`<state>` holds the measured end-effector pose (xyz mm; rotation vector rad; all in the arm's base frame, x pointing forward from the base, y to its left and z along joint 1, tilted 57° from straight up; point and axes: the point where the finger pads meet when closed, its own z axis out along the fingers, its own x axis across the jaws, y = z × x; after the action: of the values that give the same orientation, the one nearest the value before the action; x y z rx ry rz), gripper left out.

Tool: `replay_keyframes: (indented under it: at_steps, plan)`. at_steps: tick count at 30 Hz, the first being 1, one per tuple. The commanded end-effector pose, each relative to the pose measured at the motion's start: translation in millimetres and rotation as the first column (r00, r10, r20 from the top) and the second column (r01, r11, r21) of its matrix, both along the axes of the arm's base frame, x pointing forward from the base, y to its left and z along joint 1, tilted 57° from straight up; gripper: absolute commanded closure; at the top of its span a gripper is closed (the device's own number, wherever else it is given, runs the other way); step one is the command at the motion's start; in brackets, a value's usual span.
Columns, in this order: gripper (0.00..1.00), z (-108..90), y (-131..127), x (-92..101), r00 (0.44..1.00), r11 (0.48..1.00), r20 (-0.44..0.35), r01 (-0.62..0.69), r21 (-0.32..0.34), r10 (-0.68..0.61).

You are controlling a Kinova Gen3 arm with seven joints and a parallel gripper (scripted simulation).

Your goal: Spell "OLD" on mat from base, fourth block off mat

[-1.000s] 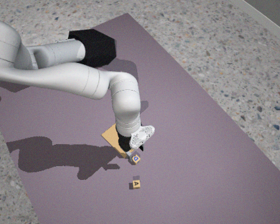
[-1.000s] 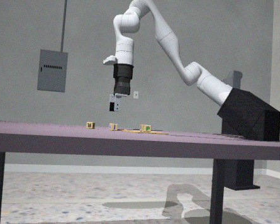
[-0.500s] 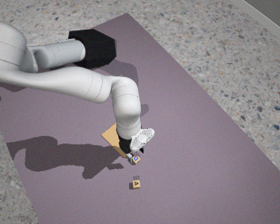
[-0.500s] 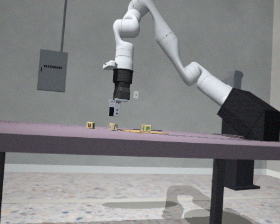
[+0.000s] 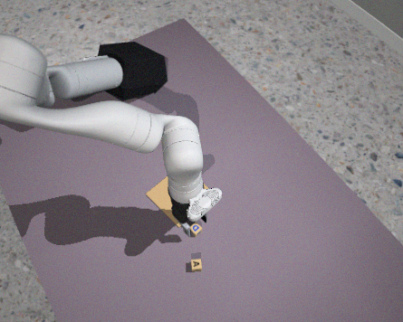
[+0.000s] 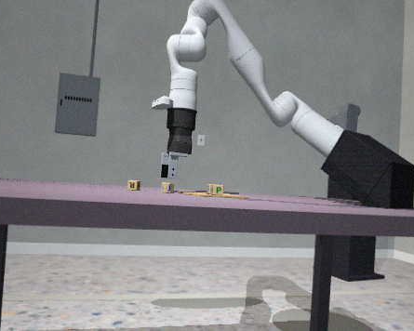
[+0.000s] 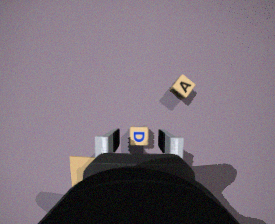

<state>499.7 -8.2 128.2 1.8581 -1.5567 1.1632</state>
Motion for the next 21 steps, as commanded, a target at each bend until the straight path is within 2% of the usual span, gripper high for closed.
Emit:
replay_keyframes:
  at_steps: [1, 21]
  plan:
    - [0.0, -1.4, -2.3, 0.1, 1.0, 1.0, -0.001, 0.002, -0.002, -0.002]
    - [0.0, -2.8, -4.1, 0.8, 1.0, 1.0, -0.001, 0.002, -0.002, -0.002]
